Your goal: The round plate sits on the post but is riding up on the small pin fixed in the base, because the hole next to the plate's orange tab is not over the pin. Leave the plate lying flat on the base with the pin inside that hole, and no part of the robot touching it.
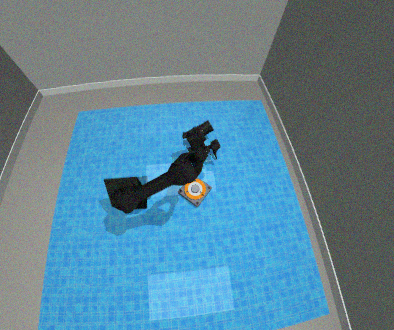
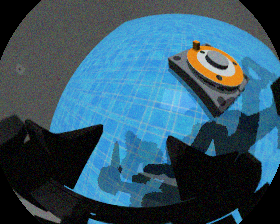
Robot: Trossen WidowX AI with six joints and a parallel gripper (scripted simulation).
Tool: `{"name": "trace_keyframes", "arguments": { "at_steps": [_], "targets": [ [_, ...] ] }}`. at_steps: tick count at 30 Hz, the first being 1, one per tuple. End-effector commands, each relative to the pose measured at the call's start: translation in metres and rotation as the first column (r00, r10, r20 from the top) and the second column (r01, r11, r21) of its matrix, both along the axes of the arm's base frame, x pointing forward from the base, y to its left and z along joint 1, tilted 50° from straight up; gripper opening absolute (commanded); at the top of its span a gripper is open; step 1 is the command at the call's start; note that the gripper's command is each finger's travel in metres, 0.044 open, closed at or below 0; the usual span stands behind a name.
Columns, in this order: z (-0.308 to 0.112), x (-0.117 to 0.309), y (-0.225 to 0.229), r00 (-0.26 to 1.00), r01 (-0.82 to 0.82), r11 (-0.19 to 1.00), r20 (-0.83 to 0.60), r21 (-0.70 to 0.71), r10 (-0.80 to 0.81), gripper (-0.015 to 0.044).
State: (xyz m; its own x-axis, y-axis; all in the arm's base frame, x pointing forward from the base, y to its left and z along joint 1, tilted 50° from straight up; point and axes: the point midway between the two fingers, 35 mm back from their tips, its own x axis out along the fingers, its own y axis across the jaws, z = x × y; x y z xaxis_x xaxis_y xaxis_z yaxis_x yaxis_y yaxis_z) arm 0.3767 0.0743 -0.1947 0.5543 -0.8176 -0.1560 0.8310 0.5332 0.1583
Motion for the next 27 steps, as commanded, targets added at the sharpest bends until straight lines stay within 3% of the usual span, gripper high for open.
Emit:
{"name": "trace_keyframes", "arguments": {
  "at_steps": [1, 4, 6, 11, 15, 19, 22, 24, 27],
  "targets": [
    [0.003, 0.002, 0.004, 1.0, -0.006, 1.0, 0.009, 0.004, 0.006, 0.0374],
    [0.022, 0.015, 0.031, 0.996, -0.046, 0.998, 0.075, 0.033, 0.044, 0.0295],
    [0.026, 0.02, 0.03, 0.999, -0.042, 0.998, 0.021, 0.048, 0.041, 0.0243],
    [0.057, 0.03, 0.014, 0.959, -0.045, 0.999, -0.281, 0.016, 0.048, 0.0111],
    [0.1, 0.023, -0.015, 0.773, -0.105, 0.993, -0.632, -0.051, 0.049, 0.0006],
    [0.125, 0.012, -0.033, 0.606, -0.159, 0.986, -0.794, -0.054, 0.054, 0.0],
    [0.154, -0.008, -0.056, 0.359, -0.229, 0.973, -0.931, -0.017, 0.069, 0.0],
    [0.173, -0.025, -0.07, 0.18, -0.273, 0.961, -0.98, 0.033, 0.085, 0.0],
    [0.185, -0.037, -0.078, 0.07, -0.296, 0.953, -0.993, 0.072, 0.097, 0.0]
  ]
}}
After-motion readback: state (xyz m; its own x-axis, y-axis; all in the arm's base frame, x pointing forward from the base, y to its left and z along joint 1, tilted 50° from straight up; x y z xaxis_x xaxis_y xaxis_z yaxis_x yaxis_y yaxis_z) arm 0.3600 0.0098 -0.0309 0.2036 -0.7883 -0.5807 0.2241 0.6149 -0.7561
